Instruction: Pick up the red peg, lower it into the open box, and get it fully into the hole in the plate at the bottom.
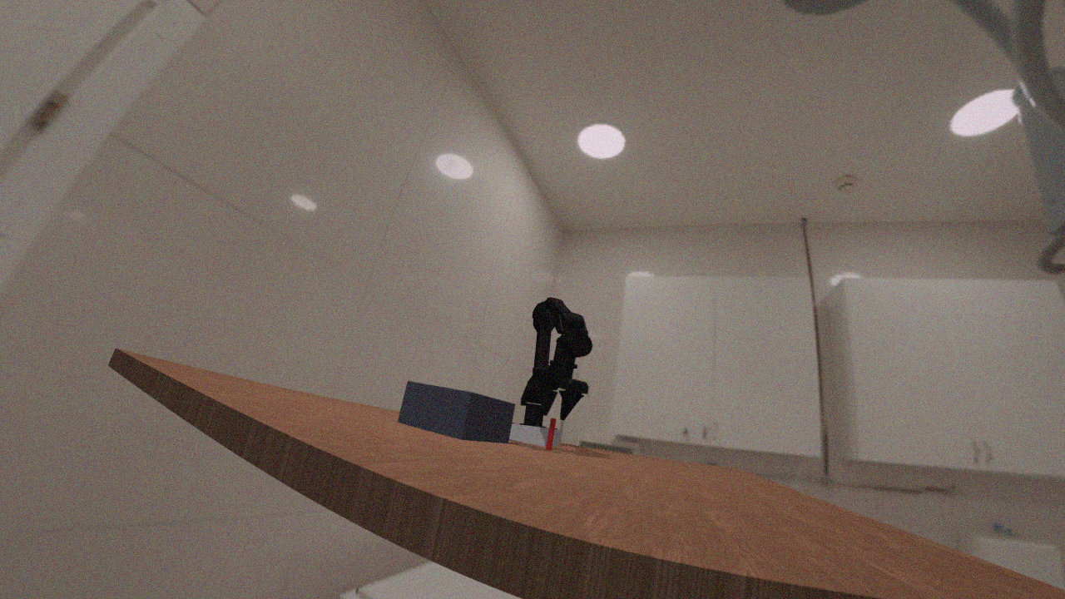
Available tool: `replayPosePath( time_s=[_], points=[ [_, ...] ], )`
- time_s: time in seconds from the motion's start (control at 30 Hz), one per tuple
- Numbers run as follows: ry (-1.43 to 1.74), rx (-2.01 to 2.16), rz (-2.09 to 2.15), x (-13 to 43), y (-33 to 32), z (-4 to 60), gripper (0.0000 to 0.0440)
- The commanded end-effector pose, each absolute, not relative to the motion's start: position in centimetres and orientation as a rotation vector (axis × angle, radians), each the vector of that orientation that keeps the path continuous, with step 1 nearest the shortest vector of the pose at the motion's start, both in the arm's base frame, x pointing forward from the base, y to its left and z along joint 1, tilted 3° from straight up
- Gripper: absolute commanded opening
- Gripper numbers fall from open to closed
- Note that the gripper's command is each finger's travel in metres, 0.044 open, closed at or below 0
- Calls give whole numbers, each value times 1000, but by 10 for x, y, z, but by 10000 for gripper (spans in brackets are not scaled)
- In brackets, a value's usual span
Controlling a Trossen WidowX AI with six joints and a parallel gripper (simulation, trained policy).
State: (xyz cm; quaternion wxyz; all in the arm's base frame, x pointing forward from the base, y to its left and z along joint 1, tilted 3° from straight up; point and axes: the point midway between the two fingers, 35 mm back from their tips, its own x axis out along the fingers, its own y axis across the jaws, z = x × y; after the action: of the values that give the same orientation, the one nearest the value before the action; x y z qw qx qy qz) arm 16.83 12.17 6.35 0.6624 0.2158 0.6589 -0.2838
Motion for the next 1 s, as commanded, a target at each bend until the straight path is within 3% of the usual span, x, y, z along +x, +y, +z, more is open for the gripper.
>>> replayPosePath(
  time_s=[0.0, 0.27, 0.33, 0.83, 0.97],
  points=[
    [1484, 476, -660, 168, 121, 51, 440],
    [1458, 465, -668, 172, 119, 18, 439],
    [1456, 458, -671, 172, 118, 11, 420],
    [1495, 392, -749, 162, 108, -13, 40],
    [1465, 375, -747, 170, 106, -4, 7]
  ],
)
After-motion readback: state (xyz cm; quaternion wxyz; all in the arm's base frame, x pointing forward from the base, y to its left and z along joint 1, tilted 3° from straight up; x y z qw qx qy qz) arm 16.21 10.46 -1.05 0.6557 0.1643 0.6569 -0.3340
